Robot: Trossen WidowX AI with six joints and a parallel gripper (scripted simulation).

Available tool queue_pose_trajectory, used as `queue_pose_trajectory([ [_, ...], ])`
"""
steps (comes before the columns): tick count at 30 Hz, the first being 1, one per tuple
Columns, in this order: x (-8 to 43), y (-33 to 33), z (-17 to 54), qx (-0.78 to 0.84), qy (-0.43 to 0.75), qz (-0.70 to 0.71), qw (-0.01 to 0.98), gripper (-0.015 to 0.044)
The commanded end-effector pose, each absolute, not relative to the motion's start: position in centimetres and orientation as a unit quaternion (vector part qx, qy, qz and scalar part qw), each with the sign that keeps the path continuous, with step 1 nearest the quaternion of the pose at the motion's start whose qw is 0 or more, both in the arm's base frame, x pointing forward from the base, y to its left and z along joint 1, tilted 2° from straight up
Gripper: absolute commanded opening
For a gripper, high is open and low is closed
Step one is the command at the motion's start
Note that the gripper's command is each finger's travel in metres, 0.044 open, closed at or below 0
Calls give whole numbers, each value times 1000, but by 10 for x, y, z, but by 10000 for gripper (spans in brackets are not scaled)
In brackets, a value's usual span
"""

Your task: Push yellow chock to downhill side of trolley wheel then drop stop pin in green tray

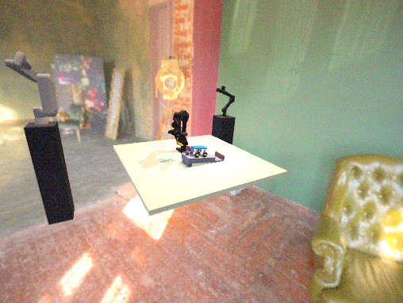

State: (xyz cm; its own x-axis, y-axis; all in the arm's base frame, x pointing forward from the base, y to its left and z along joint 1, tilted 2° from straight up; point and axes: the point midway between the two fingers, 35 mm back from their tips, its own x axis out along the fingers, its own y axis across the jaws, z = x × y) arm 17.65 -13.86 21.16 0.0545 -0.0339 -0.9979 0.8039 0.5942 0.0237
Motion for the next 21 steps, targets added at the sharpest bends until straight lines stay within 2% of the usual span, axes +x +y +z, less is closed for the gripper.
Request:
queue_pose_trajectory([
  [1,177,-138,212,268,631,-272,676,0],
  [21,177,-138,212,30,685,-49,726,0],
])
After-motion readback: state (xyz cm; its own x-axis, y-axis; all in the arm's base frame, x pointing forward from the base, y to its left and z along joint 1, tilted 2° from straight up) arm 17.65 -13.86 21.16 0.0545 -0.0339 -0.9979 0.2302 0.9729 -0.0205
